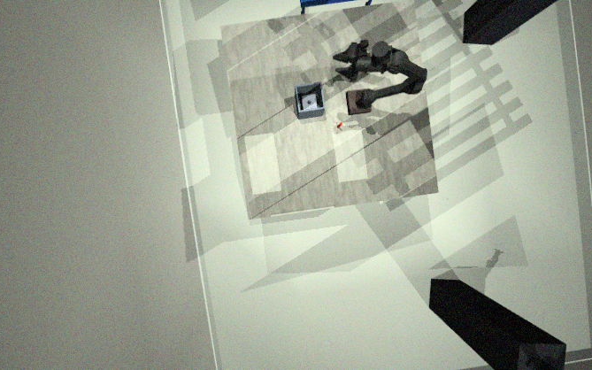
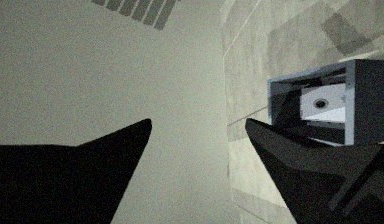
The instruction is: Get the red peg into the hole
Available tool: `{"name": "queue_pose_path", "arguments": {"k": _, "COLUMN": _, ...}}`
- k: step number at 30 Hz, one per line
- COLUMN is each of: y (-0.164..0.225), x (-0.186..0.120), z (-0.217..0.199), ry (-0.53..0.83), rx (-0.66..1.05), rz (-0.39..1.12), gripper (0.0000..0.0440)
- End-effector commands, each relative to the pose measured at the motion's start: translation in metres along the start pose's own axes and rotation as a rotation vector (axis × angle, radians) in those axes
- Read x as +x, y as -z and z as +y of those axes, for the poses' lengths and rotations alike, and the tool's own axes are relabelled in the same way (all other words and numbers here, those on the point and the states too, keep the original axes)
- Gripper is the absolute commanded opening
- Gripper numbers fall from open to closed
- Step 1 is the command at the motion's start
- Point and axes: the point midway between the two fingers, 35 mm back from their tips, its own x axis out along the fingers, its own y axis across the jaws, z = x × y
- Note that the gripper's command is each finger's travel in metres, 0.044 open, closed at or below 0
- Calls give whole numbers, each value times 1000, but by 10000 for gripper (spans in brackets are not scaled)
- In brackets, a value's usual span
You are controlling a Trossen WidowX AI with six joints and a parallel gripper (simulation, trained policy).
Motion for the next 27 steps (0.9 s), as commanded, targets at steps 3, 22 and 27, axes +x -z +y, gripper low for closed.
{"name": "queue_pose_path", "arguments": {"k": 3, "y": 23, "x": 4, "z": -21, "ry": 80, "rx": 74, "rz": 93, "gripper": 440}}
{"name": "queue_pose_path", "arguments": {"k": 22, "y": 101, "x": 1, "z": -102, "ry": 451, "rx": 215, "rz": 339, "gripper": 437}}
{"name": "queue_pose_path", "arguments": {"k": 27, "y": 119, "x": -4, "z": -127, "ry": 569, "rx": 212, "rz": 375, "gripper": 438}}
